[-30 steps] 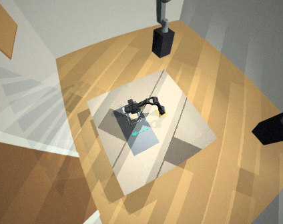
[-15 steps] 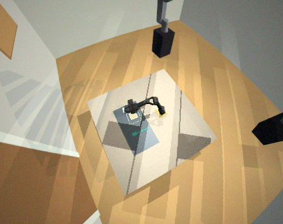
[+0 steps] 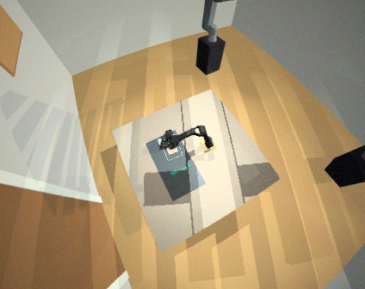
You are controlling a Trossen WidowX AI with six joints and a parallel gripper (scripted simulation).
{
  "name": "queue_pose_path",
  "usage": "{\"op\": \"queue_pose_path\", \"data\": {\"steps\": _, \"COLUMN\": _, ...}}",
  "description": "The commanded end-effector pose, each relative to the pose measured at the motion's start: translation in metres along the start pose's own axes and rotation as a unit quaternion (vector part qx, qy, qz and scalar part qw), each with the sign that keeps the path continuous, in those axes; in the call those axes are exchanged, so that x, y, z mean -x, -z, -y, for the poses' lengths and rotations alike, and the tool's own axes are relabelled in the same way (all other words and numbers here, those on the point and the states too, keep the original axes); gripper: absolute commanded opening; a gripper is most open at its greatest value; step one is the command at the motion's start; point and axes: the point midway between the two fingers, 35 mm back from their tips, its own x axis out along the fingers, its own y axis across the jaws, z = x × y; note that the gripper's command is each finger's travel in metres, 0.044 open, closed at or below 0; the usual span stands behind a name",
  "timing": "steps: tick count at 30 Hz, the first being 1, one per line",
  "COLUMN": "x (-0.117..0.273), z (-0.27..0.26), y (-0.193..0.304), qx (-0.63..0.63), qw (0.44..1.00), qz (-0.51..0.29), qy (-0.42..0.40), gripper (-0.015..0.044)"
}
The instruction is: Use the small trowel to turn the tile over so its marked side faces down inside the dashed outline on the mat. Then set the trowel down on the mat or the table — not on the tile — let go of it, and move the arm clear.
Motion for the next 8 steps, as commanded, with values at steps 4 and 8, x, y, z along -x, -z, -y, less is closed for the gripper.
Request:
{"op": "queue_pose_path", "data": {"steps": 4, "x": 0.041, "z": 0.026, "y": 0.020, "qx": 0.000, "qw": 1.000, "qz": -0.002, "qy": 0.001, "gripper": 0.0300}}
{"op": "queue_pose_path", "data": {"steps": 8, "x": 0.083, "z": 0.056, "y": 0.053, "qx": 0.002, "qw": 1.000, "qz": -0.002, "qy": -0.001, "gripper": 0.0300}}
